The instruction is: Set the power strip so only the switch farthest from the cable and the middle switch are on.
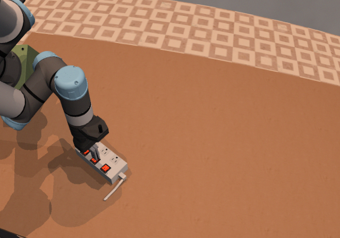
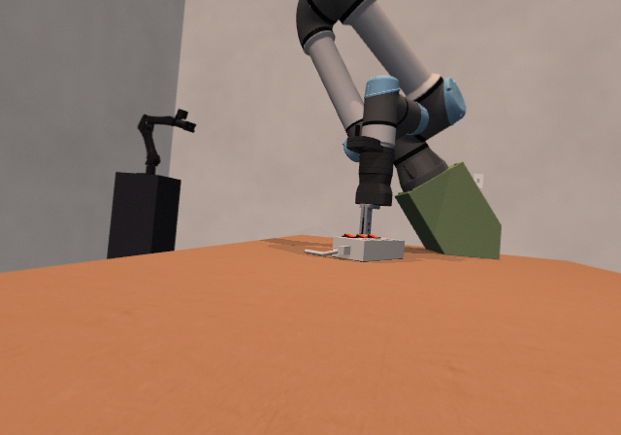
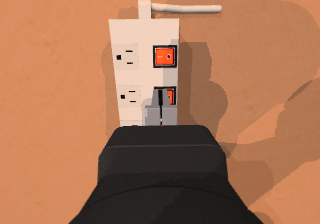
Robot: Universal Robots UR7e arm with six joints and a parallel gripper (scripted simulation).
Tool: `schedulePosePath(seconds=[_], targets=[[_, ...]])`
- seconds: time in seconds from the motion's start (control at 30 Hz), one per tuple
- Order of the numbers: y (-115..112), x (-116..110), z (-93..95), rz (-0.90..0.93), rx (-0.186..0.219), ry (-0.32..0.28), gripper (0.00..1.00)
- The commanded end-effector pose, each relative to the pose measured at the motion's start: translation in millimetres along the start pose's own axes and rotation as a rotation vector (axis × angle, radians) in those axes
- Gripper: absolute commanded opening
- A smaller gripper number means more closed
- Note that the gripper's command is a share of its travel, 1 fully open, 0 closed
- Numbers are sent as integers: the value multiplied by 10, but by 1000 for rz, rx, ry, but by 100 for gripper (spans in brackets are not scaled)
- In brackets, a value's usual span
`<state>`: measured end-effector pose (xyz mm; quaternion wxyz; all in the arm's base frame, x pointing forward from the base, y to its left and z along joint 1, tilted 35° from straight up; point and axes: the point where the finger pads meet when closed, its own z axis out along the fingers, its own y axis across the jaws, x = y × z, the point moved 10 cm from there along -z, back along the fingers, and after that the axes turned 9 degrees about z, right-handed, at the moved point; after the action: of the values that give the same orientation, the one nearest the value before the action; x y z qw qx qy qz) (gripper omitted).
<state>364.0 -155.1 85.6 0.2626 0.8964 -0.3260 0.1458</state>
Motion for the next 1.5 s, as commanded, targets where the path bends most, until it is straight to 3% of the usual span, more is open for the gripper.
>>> schedulePosePath(seconds=[0.0, 0.33, 1.1, 1.3, 1.47], targets=[[0, 3, -108, 0, 0, 1, 0], [0, 3, -332, 0, 0, 1, 0], [1, 8, -340, 0, 0, 1, 0], [39, 438, -465, 0, 0, 1, 0], [44, 474, -479, 0, 0, 1, 0]])
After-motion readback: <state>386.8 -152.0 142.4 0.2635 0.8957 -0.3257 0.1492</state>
